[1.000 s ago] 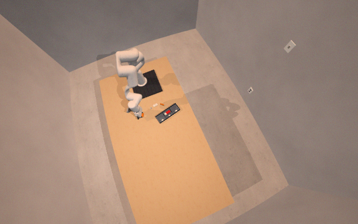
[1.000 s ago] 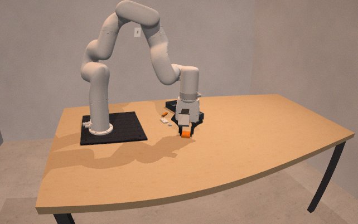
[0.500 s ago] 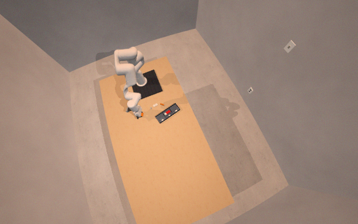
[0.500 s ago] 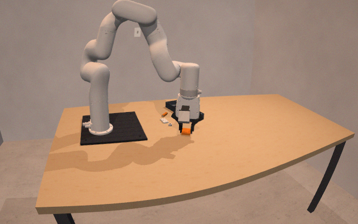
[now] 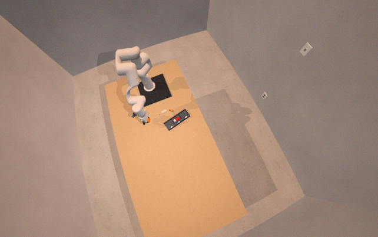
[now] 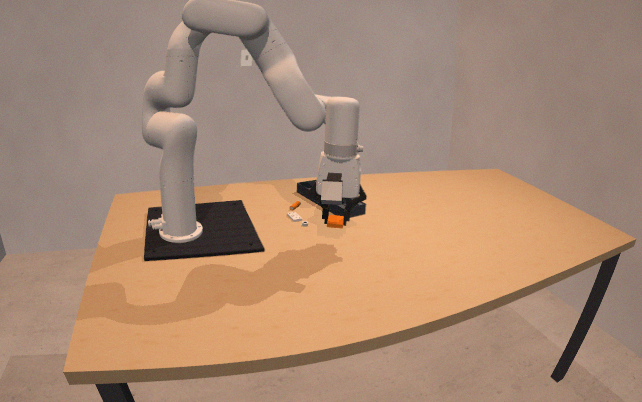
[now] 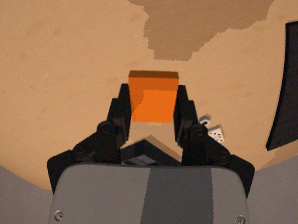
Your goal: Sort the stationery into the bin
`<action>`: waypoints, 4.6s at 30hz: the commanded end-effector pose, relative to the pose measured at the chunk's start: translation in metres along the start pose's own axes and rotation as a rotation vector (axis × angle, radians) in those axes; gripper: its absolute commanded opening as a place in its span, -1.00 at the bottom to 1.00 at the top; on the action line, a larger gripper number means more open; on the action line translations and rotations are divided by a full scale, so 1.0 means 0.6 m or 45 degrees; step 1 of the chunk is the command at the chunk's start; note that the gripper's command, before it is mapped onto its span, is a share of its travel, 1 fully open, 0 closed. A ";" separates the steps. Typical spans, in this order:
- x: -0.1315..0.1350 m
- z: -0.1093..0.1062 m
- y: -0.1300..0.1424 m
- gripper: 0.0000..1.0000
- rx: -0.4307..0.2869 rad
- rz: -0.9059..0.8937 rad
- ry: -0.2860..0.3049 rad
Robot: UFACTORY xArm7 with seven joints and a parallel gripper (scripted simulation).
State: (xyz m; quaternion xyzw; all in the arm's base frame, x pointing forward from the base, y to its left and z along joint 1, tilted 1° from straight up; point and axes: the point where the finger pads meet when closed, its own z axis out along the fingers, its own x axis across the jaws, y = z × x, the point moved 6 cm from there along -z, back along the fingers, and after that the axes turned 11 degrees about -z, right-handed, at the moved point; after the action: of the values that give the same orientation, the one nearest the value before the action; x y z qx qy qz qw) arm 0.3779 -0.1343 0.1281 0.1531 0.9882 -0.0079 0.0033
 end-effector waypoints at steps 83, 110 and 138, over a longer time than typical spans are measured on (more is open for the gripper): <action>-0.017 0.005 0.463 -1.00 -0.020 0.672 -0.006; -0.018 0.005 0.465 -1.00 0.005 1.109 -0.009; -0.018 0.046 0.465 -1.00 0.005 1.109 -0.009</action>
State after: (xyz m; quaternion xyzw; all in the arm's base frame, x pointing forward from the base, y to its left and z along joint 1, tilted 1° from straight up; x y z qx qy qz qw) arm 0.4716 0.1275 0.0956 0.5558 0.8312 -0.0101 0.0083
